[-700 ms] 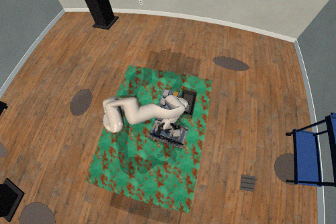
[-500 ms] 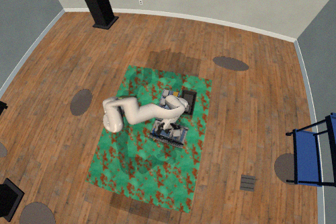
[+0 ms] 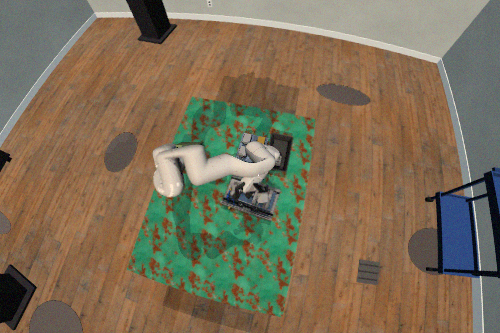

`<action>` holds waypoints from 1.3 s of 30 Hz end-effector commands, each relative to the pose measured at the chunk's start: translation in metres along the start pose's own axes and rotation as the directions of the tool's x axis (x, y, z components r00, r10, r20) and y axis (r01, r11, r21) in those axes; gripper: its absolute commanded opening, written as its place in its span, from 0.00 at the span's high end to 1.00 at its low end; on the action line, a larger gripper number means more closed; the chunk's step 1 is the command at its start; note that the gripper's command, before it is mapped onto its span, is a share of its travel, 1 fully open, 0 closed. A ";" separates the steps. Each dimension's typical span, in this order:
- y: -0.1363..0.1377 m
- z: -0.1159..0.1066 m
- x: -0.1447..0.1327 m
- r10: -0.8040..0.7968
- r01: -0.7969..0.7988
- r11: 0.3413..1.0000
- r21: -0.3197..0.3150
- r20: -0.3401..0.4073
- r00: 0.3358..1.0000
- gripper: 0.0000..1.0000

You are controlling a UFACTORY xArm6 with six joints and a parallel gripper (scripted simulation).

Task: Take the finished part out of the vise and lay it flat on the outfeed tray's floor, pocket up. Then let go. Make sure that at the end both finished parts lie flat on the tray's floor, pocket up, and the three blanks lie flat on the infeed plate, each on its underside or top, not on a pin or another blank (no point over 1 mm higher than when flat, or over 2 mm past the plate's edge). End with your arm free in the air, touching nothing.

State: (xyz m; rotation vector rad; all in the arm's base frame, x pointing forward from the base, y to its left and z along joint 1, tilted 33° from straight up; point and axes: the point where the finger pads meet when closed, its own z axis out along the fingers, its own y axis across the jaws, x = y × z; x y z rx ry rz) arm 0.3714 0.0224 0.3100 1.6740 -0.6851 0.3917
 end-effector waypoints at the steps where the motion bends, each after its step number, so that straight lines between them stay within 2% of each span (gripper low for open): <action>1: -0.015 0.002 -0.001 0.069 -0.073 0.994 0.080 0.043 0.997 0.00; 2: -0.023 0.003 -0.002 0.107 -0.115 0.986 0.121 0.072 0.992 0.00; 10: -0.050 0.001 -0.004 0.230 -0.272 0.932 0.239 0.190 0.954 0.00; 13: -0.053 0.001 -0.004 0.246 -0.294 0.922 0.252 0.207 0.947 0.00; 14: -0.062 -0.002 -0.003 0.288 -0.359 0.889 0.285 0.262 0.921 0.00; 20: -0.077 -0.008 -0.001 0.358 -0.480 0.814 0.328 0.368 0.858 0.00; 28: -0.094 -0.021 0.007 0.430 -0.646 0.681 0.346 0.526 0.734 0.00; 30: -0.094 -0.021 0.007 0.430 -0.646 0.681 0.346 0.526 0.734 0.00; 31: -0.099 -0.027 0.011 0.446 -0.702 0.626 0.339 0.582 0.679 0.00; 39: -0.108 -0.041 0.024 0.464 -0.822 0.487 0.295 0.710 0.530 0.00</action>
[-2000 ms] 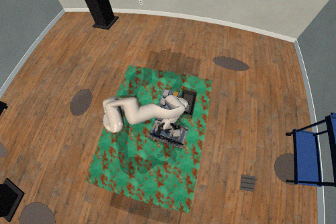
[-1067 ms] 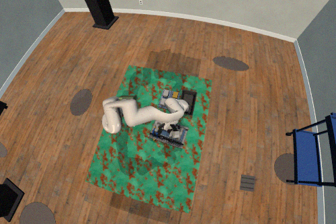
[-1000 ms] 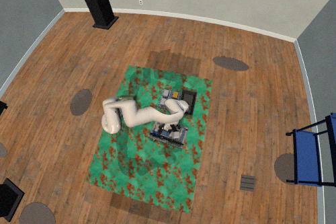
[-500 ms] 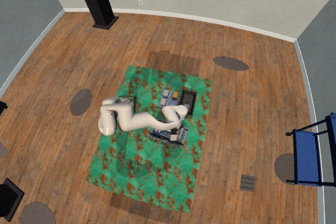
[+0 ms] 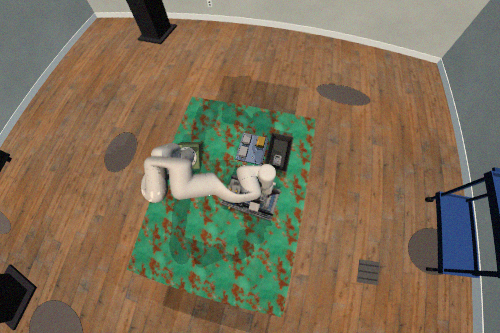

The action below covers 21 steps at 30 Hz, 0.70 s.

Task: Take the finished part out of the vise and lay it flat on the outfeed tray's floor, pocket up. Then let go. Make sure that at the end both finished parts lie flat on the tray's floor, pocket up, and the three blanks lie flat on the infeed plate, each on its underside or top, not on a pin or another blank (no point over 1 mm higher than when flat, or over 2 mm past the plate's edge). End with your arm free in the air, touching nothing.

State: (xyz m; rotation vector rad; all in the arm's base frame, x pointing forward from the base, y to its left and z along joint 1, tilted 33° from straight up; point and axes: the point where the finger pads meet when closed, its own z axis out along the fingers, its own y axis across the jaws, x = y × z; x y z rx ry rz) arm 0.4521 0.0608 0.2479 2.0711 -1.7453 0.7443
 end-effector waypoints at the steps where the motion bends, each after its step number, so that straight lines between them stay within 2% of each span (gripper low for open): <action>1: -0.012 -0.005 -0.003 0.095 -0.100 0.993 0.063 0.069 0.993 0.00; 9: -0.012 -0.005 -0.003 0.096 -0.100 0.993 0.063 0.069 0.993 0.00; 10: -0.012 -0.005 -0.003 0.096 -0.100 0.993 0.063 0.069 0.993 1.00; 21: -0.012 -0.005 -0.003 0.096 -0.100 0.993 0.063 0.069 0.993 1.00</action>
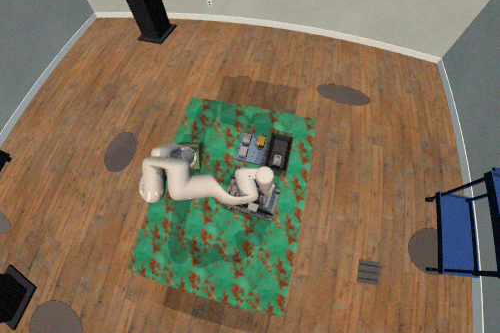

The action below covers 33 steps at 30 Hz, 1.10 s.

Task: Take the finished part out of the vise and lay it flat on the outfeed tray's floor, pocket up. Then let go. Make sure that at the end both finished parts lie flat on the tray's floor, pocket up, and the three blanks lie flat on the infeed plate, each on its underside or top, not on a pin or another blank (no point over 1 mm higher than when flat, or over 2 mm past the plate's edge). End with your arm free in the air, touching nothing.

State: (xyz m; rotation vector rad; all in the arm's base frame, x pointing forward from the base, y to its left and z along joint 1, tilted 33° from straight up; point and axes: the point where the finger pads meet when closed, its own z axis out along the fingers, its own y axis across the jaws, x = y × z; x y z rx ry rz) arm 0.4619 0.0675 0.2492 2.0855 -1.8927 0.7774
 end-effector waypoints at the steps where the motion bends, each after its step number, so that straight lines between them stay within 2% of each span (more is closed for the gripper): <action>1: -0.001 -0.002 0.000 0.001 -0.001 1.000 0.004 0.001 1.000 1.00; 31: -0.001 -0.002 0.000 0.001 -0.001 1.000 0.004 0.001 1.000 1.00; 32: -0.001 -0.002 0.000 0.001 -0.001 1.000 0.004 0.001 1.000 0.31; 33: -0.001 -0.002 0.000 0.001 -0.001 1.000 0.004 0.001 1.000 0.31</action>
